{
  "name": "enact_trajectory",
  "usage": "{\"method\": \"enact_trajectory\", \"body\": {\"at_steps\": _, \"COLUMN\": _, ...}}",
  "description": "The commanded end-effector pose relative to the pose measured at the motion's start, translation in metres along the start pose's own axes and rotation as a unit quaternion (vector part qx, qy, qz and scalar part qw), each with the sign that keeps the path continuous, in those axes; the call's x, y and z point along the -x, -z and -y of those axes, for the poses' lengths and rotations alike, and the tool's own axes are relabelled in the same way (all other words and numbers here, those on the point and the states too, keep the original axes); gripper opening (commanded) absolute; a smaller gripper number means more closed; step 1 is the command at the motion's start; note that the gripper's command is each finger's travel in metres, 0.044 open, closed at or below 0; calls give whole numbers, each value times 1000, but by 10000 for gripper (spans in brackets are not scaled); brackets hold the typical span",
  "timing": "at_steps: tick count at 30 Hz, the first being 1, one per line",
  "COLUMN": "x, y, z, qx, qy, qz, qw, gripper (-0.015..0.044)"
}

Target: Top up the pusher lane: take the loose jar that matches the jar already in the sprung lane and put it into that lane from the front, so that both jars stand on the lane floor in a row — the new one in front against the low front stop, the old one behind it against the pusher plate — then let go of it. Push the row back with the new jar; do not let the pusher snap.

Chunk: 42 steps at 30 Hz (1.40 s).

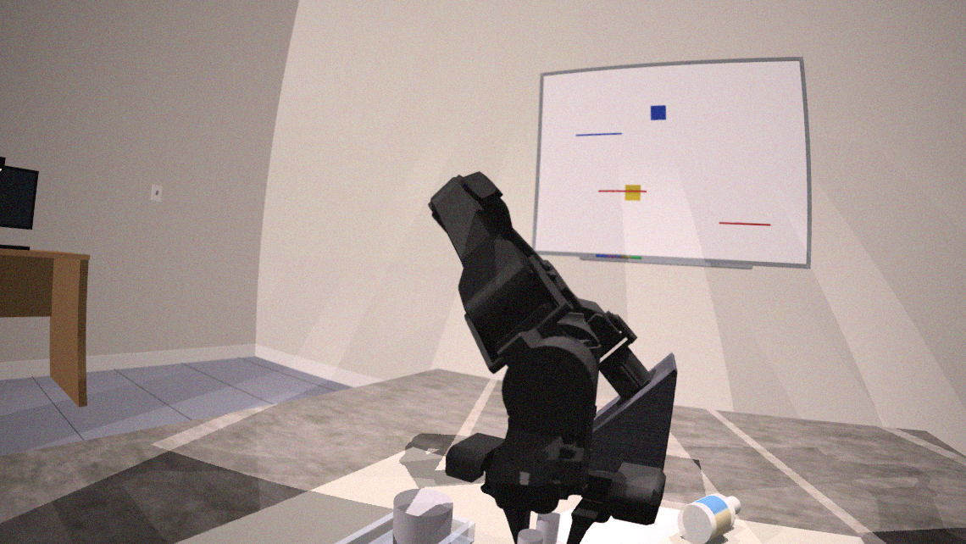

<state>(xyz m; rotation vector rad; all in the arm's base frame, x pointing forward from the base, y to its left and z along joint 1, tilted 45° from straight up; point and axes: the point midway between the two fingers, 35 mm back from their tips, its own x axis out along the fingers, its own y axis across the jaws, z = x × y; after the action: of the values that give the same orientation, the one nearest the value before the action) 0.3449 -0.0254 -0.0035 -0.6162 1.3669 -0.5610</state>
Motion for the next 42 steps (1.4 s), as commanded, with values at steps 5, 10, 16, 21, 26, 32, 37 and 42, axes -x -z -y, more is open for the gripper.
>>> {"method": "enact_trajectory", "body": {"at_steps": 5, "x": 0, "y": 0, "z": 1, "qx": -4, "qy": 2, "qz": 4, "qw": 1000, "gripper": 0}}
{"method": "enact_trajectory", "body": {"at_steps": 10, "x": 0, "y": 3, "z": 0, "qx": -4, "qy": 2, "qz": 4, "qw": 1000, "gripper": 0}}
{"method": "enact_trajectory", "body": {"at_steps": 16, "x": 0, "y": 3, "z": 0, "qx": -4, "qy": 2, "qz": 4, "qw": 1000, "gripper": 0}}
{"method": "enact_trajectory", "body": {"at_steps": 21, "x": 0, "y": 3, "z": 0, "qx": -4, "qy": 2, "qz": 4, "qw": 1000, "gripper": 0}}
{"method": "enact_trajectory", "body": {"at_steps": 26, "x": 0, "y": 2, "z": 0, "qx": -4, "qy": 2, "qz": 4, "qw": 1000, "gripper": 131}}
{"method": "enact_trajectory", "body": {"at_steps": 32, "x": 0, "y": 2, "z": 0, "qx": -4, "qy": 2, "qz": 4, "qw": 1000, "gripper": 289}}
{"method": "enact_trajectory", "body": {"at_steps": 37, "x": 5, "y": 2, "z": 0, "qx": -4, "qy": 2, "qz": 4, "qw": 1000, "gripper": 295}}
{"method": "enact_trajectory", "body": {"at_steps": 42, "x": 19, "y": 2, "z": -1, "qx": -4, "qy": 2, "qz": 4, "qw": 1000, "gripper": 295}}
